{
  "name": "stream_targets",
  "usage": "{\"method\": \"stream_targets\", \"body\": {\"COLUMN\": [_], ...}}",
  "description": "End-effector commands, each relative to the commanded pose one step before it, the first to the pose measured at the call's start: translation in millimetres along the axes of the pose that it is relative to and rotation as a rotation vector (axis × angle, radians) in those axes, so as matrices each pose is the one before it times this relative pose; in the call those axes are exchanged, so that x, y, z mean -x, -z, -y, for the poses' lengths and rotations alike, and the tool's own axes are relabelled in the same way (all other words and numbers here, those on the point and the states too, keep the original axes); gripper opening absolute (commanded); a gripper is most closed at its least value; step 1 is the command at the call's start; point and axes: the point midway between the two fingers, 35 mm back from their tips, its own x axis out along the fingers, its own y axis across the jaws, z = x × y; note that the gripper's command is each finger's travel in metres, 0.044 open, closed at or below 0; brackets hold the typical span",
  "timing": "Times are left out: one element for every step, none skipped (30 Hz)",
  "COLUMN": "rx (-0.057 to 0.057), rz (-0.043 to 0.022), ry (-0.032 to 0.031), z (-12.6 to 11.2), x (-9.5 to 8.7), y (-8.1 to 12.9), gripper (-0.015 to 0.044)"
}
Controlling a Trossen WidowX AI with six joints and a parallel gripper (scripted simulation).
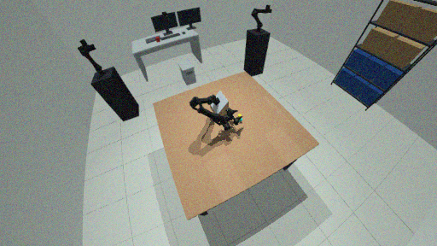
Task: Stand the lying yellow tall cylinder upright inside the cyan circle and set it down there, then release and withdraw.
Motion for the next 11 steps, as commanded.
{"method": "stream_targets", "body": {"rx": [-0.0052, 0.0008, 0.0007, 0.0004, 0.0001, 0.0000, 0.0000, 0.0000, -0.0047, -0.0137, -0.0219], "rz": [0.00879, 0.00182, 0.00168, 0.00111, 0.00039, 0.00000, 0.00000, 0.00000, -0.00738, -0.02246, -0.03852], "ry": [-0.00396, 0.00020, 0.00009, 0.00002, 0.00000, 0.00000, 0.00000, 0.00000, -0.00606, -0.01786, -0.02861], "z": [-4.40, -0.96, -0.91, -0.60, -0.21, 0.00, 0.00, 0.00, -0.10, -0.32, -0.54], "x": [1.56, 0.39, 0.29, 0.16, 0.05, 0.00, 0.00, 0.00, -0.75, -2.21, -3.54], "y": [-30.24, -6.95, -5.53, -3.31, -1.10, 0.00, 0.00, 0.00, 0.11, 0.31, 0.40], "gripper": [0.0400, 0.0400, 0.0400, 0.0400, 0.0400, 0.0400, 0.0400, 0.0400, 0.0400, 0.0400, 0.0400]}}
